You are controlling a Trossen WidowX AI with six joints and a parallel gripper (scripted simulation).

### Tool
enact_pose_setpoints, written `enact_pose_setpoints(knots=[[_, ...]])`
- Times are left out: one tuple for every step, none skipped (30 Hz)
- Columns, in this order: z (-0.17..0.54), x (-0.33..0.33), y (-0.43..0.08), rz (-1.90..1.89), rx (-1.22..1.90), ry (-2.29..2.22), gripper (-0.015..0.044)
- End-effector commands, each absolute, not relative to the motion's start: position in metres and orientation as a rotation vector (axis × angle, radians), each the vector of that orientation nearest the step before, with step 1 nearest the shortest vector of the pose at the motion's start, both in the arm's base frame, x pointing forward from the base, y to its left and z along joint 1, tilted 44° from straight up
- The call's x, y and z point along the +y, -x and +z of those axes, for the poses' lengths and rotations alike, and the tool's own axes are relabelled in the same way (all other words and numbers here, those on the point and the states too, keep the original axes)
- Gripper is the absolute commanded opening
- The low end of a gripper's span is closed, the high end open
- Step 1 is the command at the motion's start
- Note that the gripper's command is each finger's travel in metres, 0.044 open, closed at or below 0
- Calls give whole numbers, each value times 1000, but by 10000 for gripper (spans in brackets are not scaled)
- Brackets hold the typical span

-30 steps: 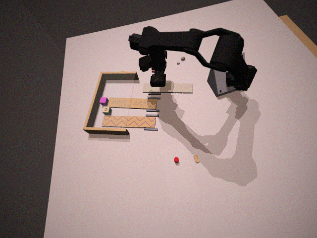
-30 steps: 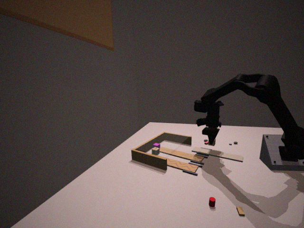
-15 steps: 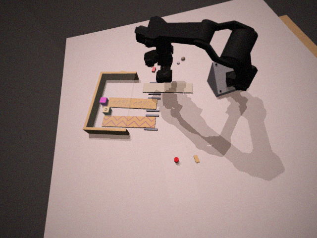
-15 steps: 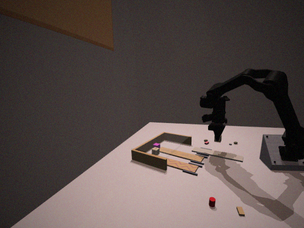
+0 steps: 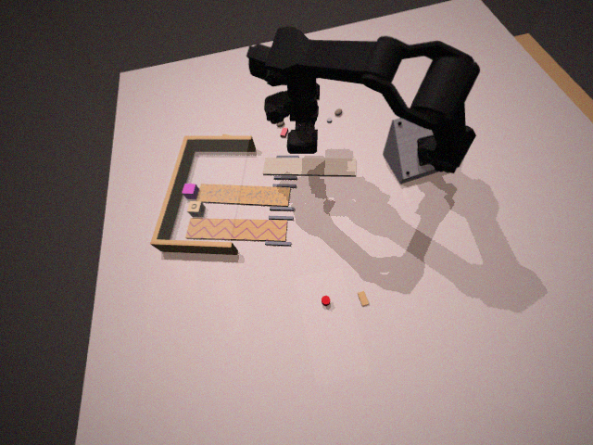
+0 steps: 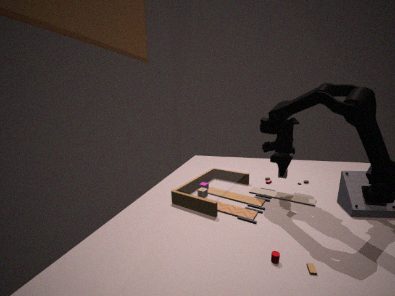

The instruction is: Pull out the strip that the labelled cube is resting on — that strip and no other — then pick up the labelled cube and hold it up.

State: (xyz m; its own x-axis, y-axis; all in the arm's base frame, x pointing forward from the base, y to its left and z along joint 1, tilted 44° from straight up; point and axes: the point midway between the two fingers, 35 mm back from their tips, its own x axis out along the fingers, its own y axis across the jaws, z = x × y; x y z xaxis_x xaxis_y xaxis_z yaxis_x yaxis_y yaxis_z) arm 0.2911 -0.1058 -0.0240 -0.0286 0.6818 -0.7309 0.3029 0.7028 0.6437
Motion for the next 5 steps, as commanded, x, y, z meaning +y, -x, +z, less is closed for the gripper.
enact_pose_setpoints(knots=[[-23,-108,-291,364,1620,-806,0],[-23,-108,-291,364,1620,-806,0],[-23,-108,-291,364,1620,-806,0],[-23,-108,-291,364,1620,-806,0],[-23,-108,-291,364,1620,-806,0]])
